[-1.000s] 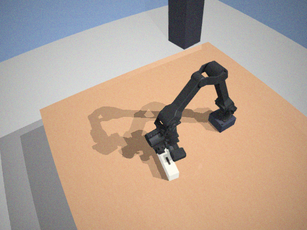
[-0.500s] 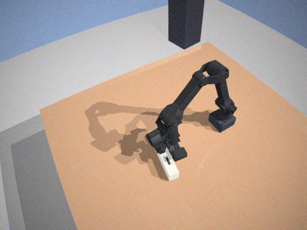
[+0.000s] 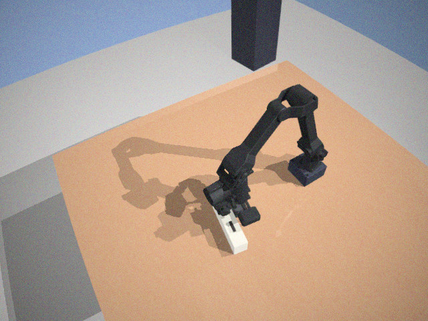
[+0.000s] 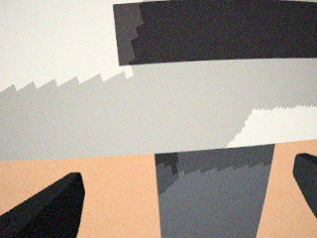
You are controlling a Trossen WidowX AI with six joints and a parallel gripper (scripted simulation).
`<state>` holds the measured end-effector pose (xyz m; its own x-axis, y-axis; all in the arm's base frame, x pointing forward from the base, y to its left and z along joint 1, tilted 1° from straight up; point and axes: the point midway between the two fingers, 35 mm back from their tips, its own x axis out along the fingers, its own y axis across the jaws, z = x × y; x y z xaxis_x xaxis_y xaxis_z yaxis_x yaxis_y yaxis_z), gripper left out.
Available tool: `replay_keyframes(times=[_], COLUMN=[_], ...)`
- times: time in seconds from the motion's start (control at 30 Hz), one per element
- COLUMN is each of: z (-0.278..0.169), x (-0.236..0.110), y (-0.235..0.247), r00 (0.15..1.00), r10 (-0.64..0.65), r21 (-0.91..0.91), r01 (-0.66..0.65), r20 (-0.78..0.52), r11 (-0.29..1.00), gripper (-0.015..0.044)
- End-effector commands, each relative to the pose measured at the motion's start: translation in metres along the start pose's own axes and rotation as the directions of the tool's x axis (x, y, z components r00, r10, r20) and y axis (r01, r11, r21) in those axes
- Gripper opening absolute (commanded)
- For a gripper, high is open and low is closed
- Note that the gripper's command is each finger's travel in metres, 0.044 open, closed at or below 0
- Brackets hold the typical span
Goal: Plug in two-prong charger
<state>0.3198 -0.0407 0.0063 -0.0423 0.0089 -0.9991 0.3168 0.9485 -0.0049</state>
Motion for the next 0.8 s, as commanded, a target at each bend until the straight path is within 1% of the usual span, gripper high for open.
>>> replay_keyframes(times=[0.0, 0.77], z=[-0.002, -0.023], x=[0.001, 0.002], y=[-0.001, 0.0], r00=[1.0, 1.0], r10=[-0.003, -0.003], r21=[0.004, 0.004], r01=[0.003, 0.003], r20=[0.002, 0.001], r11=[1.0, 1.0], gripper=[0.044, 0.044])
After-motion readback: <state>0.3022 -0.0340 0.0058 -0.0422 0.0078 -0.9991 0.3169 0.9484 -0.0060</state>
